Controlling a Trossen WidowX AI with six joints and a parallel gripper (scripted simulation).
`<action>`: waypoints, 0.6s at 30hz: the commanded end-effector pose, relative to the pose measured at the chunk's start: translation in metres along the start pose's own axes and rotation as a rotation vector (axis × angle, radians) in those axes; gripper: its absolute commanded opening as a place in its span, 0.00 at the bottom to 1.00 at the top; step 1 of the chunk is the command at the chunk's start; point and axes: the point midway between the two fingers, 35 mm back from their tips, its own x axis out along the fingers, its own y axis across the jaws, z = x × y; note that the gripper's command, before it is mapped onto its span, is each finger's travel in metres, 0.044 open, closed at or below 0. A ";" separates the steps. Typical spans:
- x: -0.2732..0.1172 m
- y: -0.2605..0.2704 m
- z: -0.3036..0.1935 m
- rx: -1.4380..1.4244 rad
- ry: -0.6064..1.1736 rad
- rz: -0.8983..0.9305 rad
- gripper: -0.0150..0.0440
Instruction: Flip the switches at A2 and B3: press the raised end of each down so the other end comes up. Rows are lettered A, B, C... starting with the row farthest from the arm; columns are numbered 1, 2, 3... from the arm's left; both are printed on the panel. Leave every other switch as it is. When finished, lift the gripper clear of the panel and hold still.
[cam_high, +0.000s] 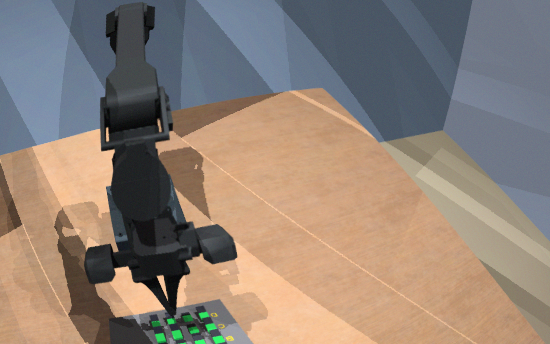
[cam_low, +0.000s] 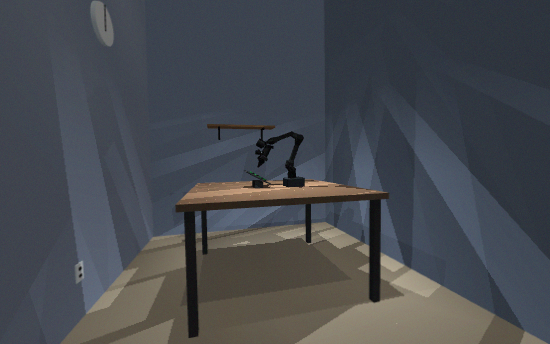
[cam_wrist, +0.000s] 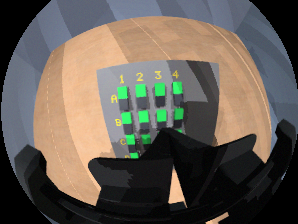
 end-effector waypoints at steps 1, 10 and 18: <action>0.000 -0.004 -0.007 -0.009 -0.014 0.009 0.25; 0.033 -0.003 -0.005 -0.009 0.009 0.009 0.25; 0.043 -0.003 -0.005 -0.009 0.009 0.009 0.25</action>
